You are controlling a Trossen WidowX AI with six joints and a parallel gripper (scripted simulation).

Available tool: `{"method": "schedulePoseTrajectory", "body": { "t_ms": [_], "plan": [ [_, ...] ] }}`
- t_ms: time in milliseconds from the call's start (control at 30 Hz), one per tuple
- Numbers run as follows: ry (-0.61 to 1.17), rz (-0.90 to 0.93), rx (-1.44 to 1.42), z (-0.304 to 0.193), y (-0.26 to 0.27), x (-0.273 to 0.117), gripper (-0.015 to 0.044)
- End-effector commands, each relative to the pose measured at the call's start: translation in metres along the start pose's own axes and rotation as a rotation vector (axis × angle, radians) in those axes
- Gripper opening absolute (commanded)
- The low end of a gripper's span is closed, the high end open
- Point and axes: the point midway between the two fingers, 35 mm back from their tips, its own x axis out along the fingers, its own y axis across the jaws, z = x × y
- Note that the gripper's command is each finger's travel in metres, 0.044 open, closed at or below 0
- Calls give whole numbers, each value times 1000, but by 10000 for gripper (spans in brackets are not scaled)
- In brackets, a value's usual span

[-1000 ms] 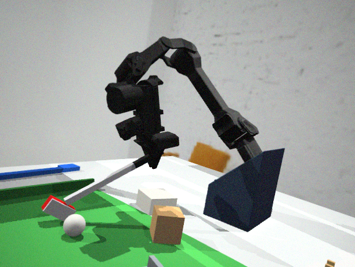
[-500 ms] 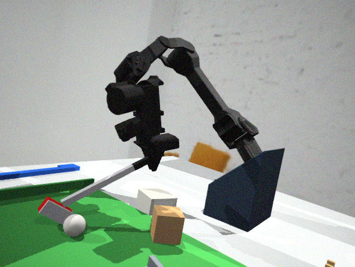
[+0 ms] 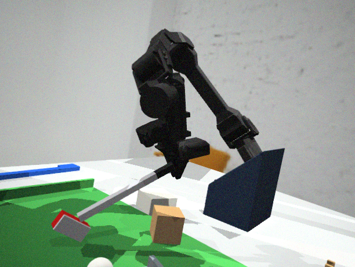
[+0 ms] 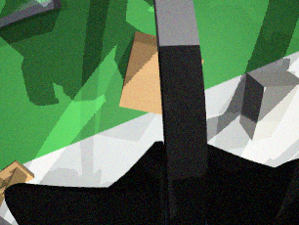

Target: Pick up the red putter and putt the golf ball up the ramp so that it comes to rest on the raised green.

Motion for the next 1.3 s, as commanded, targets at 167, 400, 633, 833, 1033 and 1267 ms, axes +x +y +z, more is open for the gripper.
{"method": "schedulePoseTrajectory", "body": {
  "t_ms": [167,400,633,833,1033,1267],
  "plan": [
    [-8,8,2,-12,2,-47,0],
    [-7,5,-8,-10,4,-38,0],
    [-7,5,-8,-10,4,-38,0],
    [-7,5,-8,-10,4,-38,0],
    [-7,5,-8,-10,4,-38,0],
    [-7,5,-8,-10,4,-38,0]
  ]
}}
